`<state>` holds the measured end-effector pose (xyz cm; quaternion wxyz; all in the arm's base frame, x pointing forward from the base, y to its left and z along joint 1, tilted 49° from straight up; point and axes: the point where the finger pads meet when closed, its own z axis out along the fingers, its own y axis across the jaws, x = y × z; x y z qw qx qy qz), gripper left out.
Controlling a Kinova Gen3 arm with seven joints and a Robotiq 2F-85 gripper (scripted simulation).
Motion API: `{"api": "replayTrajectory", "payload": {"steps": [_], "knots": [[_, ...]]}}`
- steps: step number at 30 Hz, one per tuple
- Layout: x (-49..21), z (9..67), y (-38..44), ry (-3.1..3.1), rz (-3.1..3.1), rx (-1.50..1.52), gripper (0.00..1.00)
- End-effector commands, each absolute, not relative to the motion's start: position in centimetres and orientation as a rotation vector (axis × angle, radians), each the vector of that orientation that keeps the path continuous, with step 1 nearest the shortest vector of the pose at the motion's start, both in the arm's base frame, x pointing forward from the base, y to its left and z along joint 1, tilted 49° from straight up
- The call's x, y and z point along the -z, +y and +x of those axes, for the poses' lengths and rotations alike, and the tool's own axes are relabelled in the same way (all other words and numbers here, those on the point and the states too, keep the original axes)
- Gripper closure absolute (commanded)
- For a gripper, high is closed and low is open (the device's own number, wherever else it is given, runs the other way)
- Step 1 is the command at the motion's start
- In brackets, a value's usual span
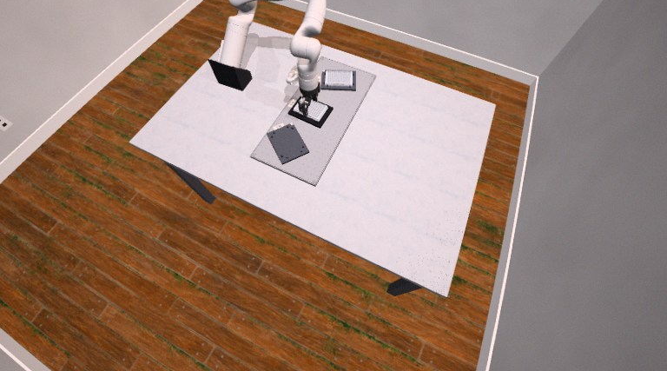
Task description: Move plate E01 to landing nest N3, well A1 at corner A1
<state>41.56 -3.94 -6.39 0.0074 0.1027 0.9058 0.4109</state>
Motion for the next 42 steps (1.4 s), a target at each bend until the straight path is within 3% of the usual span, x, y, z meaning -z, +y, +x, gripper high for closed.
{"api": "replayTrajectory", "payload": {"steps": [1,29,30,42], "knots": [[6.4,41.57,-3.99,2.832,0.322,-1.284,1.0],[6.77,41.62,-3.57,2.832,0.322,-1.284,1.0],[6.66,41.6,-3.69,2.832,0.322,-1.284,0.0],[6.66,41.61,-3.7,2.832,0.322,-1.284,0.0]]}}
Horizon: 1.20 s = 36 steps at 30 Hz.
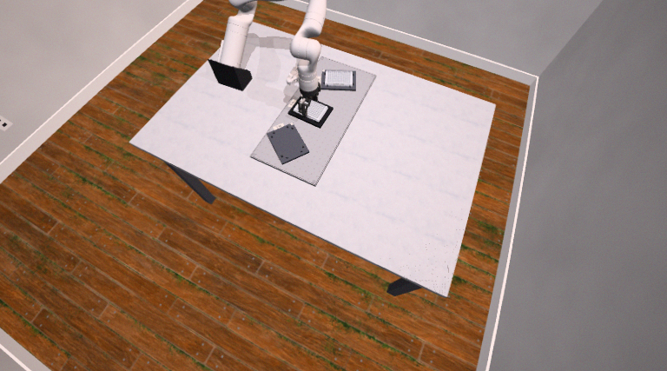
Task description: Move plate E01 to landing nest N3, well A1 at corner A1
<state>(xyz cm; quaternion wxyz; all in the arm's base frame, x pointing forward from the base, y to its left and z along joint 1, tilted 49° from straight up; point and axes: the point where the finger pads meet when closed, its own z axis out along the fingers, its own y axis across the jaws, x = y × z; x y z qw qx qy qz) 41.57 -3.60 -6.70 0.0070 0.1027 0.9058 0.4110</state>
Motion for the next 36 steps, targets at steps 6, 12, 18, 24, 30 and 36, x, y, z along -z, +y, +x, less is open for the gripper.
{"api": "replayTrajectory", "payload": {"steps": [6,12,18,24,30,36], "knots": [[6.7,41.6,-3.7,2.832,0.322,-1.284,0.0],[6.3,41.6,-4.1,2.832,0.322,-1.284,0.0],[5.8,41.5,-4.7,2.832,0.322,-1.284,0.0],[5.3,41.5,-5.3,2.832,0.322,-1.284,0.0],[4.9,41.4,-5.7,2.832,0.322,-1.284,0.0],[4.4,41.4,-6.3,2.832,0.322,-1.283,0.0]]}}
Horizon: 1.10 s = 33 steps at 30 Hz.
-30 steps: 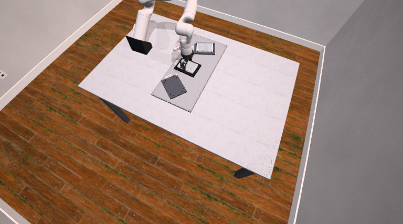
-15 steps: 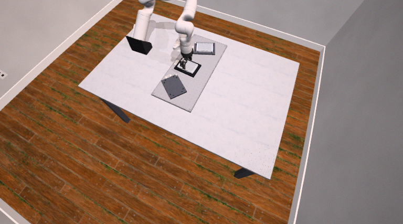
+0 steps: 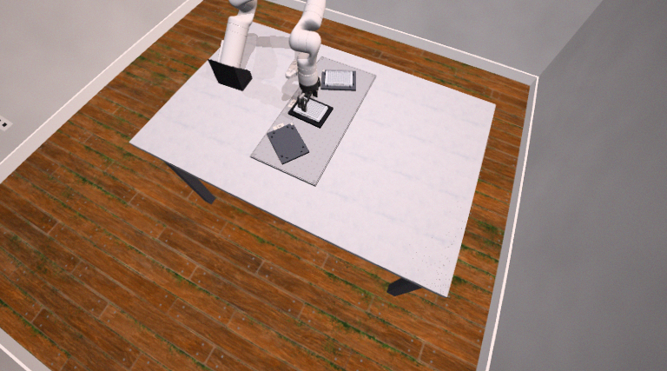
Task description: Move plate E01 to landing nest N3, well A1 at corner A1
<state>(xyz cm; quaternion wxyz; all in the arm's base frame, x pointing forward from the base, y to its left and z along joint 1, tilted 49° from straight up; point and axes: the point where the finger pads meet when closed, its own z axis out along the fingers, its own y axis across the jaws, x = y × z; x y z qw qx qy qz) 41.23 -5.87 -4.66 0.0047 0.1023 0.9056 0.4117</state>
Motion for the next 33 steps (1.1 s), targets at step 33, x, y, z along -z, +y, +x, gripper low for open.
{"api": "replayTrajectory", "payload": {"steps": [33], "knots": [[3.86,41.24,-6.85,2.832,0.322,-1.284,0.0]]}}
